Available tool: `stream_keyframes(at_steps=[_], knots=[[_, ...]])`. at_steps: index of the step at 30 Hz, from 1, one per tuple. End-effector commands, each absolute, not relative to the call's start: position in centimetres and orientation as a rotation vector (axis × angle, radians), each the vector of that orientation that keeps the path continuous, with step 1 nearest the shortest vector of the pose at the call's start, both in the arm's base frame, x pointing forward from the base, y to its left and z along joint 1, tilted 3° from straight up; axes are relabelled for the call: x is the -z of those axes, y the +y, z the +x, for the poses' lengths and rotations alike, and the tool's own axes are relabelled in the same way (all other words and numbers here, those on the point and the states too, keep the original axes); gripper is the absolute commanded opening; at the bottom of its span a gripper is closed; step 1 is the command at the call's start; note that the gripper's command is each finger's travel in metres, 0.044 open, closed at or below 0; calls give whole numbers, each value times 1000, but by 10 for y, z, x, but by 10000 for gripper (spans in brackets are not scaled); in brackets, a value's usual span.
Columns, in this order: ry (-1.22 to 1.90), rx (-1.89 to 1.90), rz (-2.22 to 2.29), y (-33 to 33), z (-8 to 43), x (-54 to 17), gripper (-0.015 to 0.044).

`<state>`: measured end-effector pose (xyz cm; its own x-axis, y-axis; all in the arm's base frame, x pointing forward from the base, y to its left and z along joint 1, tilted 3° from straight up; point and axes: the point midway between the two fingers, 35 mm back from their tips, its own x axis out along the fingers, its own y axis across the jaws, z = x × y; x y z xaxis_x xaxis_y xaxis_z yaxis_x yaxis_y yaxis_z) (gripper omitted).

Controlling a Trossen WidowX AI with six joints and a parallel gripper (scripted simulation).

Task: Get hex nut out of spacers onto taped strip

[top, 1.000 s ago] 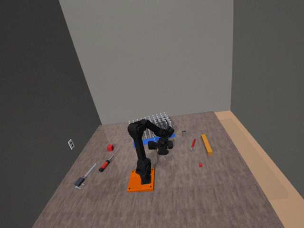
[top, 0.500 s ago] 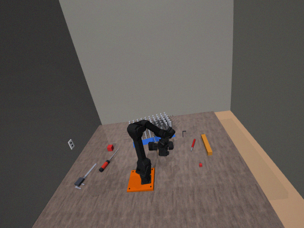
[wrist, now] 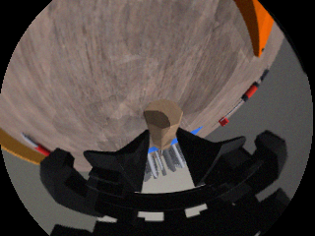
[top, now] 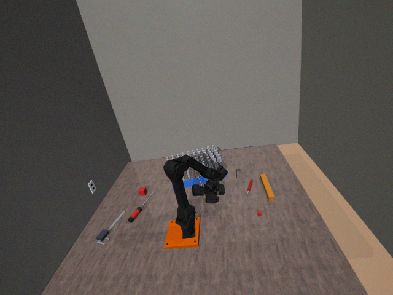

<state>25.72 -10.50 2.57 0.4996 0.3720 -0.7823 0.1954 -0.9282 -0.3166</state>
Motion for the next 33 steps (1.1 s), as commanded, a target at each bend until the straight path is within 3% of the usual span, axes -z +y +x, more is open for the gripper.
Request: stream_keyframes(at_steps=[1,33], knots=[[-496,-1396,-2557,-104,256,-28,0],[-494,-1396,-2558,-107,259,-48,0]])
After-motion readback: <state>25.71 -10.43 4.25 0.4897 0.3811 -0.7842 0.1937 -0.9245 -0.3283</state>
